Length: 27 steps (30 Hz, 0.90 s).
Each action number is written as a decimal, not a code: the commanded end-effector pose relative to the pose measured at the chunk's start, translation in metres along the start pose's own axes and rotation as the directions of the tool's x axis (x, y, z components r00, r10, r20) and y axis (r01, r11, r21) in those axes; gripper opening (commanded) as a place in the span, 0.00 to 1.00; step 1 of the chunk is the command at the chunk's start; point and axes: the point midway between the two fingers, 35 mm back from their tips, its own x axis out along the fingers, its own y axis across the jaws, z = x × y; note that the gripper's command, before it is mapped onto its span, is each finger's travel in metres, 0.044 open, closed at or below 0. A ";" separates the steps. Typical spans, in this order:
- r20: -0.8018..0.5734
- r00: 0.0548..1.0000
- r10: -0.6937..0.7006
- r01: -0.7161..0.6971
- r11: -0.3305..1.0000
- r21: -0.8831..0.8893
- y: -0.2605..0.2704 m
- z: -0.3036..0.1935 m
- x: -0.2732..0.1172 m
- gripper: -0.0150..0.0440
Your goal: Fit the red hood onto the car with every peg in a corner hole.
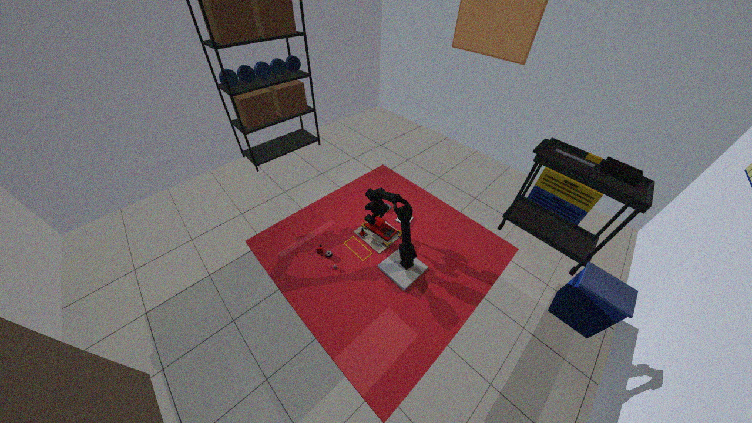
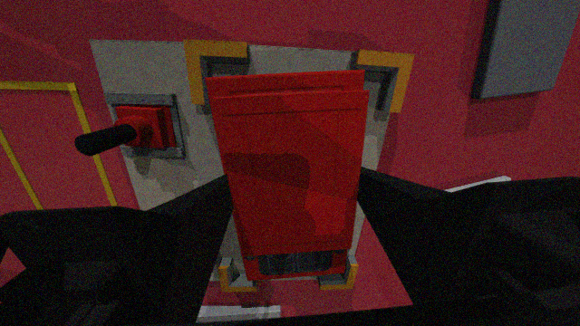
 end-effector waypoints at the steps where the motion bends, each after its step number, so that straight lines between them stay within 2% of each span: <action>1: 0.003 1.000 0.002 -0.002 1.000 -0.004 0.000 0.000 0.000 0.25; 27: 0.003 1.000 0.002 -0.002 1.000 -0.004 0.000 0.000 0.007 0.25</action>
